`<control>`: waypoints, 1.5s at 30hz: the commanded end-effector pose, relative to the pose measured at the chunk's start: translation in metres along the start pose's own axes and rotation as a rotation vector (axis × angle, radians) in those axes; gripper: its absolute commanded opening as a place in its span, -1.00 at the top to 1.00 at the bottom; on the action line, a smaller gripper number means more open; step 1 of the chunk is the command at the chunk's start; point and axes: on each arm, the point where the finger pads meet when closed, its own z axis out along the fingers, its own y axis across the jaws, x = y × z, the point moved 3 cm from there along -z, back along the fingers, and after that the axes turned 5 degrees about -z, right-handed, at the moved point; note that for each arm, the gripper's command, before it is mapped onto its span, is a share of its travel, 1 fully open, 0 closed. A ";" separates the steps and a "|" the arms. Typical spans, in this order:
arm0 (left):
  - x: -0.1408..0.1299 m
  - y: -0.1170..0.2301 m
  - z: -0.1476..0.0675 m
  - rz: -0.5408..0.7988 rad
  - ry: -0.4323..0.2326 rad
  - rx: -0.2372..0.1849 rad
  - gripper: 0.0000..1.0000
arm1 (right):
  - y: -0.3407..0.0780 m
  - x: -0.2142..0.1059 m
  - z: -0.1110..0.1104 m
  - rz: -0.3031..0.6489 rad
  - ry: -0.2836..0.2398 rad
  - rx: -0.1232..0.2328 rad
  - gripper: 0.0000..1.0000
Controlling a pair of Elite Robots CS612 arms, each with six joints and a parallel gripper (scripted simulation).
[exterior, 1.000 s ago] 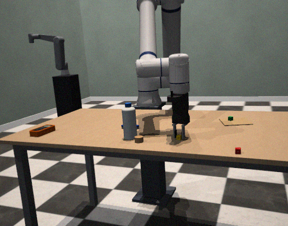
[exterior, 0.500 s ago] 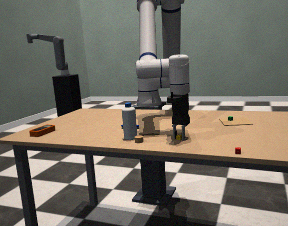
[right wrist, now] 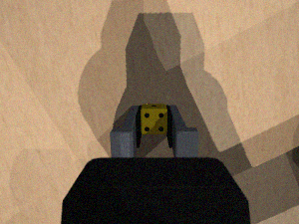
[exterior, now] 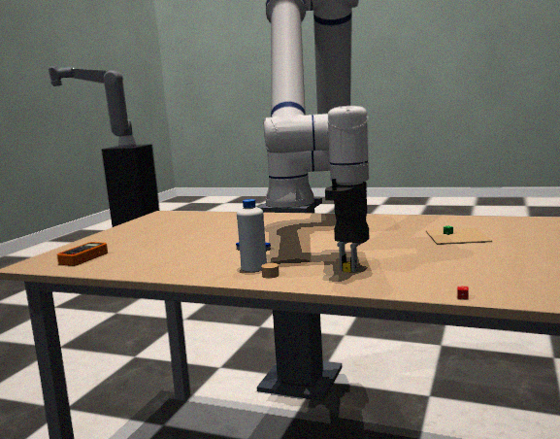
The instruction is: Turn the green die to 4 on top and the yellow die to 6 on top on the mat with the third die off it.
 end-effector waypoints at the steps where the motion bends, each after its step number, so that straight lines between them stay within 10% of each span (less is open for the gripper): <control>1: 0.000 0.000 -0.001 0.000 -0.001 0.000 -1.00 | 0.000 0.001 -0.002 0.000 0.002 0.001 0.19; 32: 0.000 0.000 -0.001 0.000 -0.001 0.000 -1.00 | 0.000 0.001 -0.003 0.000 0.002 0.001 0.19; 45: 0.000 0.000 -0.001 0.000 -0.001 0.000 -1.00 | 0.000 0.001 -0.066 0.000 0.002 0.001 0.19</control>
